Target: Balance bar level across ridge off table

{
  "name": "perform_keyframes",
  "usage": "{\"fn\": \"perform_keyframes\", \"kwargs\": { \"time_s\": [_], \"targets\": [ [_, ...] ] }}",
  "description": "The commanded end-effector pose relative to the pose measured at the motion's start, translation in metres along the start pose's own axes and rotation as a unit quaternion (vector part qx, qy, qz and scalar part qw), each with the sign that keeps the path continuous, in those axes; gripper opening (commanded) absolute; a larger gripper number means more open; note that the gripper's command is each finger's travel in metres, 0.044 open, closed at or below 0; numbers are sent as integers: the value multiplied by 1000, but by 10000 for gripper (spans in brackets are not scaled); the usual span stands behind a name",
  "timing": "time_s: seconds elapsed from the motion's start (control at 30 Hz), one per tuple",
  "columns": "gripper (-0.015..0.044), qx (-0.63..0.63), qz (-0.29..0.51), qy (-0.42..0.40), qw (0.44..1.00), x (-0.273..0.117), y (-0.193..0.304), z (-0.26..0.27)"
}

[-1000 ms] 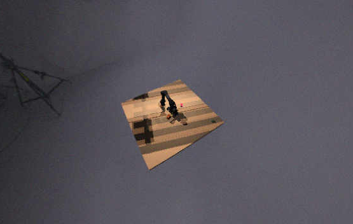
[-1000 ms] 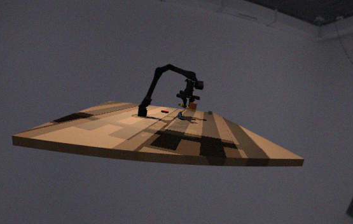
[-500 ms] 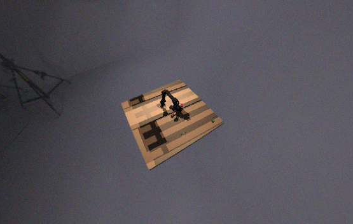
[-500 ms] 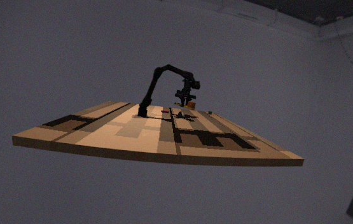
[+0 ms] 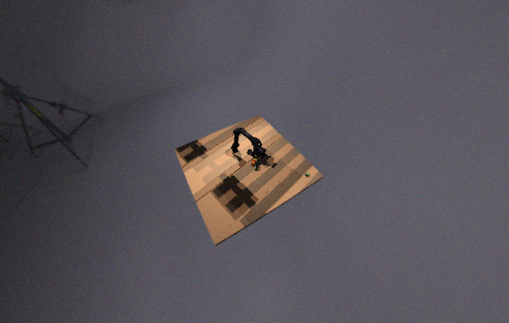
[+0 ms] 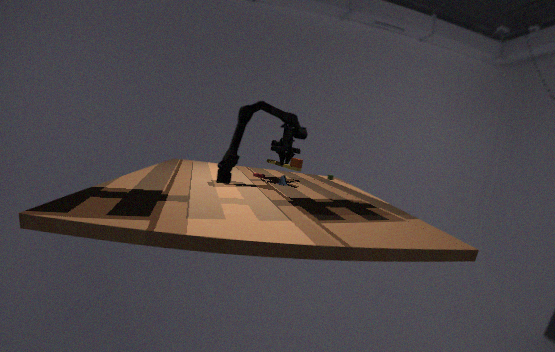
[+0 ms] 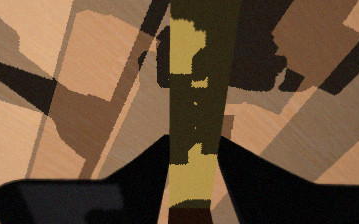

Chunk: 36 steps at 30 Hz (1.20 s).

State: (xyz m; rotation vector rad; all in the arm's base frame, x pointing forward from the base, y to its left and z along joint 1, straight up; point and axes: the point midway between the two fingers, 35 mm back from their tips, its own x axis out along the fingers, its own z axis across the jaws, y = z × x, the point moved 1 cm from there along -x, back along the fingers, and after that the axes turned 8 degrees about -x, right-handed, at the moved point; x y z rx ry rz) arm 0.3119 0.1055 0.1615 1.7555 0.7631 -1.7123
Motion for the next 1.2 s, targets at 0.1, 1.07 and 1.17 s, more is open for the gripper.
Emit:
{"fn": "perform_keyframes", "kwargs": {
  "time_s": [0.1,1.07,1.17],
  "targets": [
    [0,-35,4,4,999,-3,-20,-2],
    [0,-35,4,4,999,40,-20,0],
    [0,-35,4,4,999,41,-20,0]
  ]
}}
